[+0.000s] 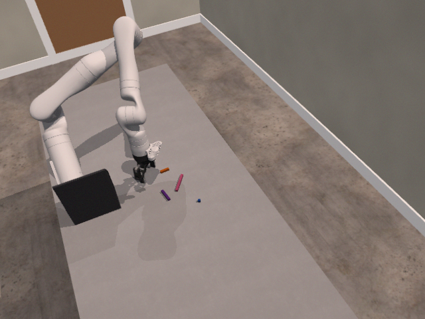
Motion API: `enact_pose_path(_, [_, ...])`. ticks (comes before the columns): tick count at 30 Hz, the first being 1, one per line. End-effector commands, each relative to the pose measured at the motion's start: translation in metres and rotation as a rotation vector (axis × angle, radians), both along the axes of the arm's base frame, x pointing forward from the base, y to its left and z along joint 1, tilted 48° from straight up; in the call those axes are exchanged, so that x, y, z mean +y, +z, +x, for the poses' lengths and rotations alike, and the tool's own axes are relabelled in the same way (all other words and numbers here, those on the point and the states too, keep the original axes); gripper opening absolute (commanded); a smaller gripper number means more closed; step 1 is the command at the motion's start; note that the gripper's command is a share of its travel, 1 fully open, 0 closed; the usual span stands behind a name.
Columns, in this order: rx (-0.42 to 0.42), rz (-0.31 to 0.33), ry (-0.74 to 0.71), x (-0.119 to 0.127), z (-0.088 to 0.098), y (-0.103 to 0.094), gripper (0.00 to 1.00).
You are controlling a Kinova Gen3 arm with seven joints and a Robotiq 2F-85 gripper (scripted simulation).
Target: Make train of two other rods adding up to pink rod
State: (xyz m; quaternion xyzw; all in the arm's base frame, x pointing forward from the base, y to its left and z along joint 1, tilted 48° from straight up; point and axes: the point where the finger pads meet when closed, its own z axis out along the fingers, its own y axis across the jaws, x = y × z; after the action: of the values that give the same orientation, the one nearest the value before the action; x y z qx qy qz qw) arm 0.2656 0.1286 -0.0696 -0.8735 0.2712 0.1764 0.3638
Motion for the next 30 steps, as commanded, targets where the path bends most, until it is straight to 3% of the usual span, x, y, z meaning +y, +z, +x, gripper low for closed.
enact_pose_path(1, [-0.001,0.004,0.000,-0.001,0.000,0.000,1.00])
enact_pose_path(17, [0.000,0.004,-0.001,-0.001,0.000,0.000,1.00])
enact_pose_path(30, [0.059,-0.004,-0.059,-0.005,0.010,-0.006,1.00])
